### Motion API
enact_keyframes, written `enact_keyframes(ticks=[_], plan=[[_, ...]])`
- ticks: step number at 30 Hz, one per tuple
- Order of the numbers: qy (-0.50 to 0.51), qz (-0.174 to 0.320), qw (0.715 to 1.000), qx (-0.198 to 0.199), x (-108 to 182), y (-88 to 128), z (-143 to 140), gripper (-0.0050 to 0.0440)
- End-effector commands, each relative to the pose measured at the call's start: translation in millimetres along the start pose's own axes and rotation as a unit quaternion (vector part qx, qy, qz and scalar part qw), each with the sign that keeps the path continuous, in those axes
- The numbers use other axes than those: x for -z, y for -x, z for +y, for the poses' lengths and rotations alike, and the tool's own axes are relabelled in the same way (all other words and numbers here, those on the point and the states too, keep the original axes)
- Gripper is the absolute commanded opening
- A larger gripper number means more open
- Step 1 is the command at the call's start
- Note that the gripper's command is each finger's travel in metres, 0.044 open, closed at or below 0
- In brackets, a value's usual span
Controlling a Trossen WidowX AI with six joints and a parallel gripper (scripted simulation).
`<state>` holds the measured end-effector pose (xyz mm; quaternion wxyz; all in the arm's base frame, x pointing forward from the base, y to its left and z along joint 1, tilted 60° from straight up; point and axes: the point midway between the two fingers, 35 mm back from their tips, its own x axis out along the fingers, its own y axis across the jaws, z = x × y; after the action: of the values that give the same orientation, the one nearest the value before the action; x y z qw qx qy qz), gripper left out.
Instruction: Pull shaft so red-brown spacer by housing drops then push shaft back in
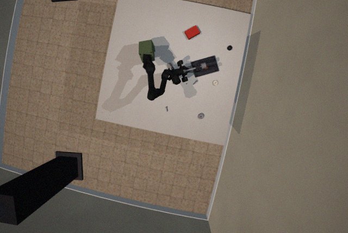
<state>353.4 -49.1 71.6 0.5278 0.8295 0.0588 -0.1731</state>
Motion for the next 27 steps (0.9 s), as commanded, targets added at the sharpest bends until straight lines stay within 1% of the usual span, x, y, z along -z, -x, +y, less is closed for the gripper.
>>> enact_keyframes(ticks=[1,27], plan=[[0.000,0.005,1.000,0.000,3.4,-1.9,0.6,0.0000],[0.000,0.005,1.000,0.000,8.4,-9.8,0.7,0.0000]])
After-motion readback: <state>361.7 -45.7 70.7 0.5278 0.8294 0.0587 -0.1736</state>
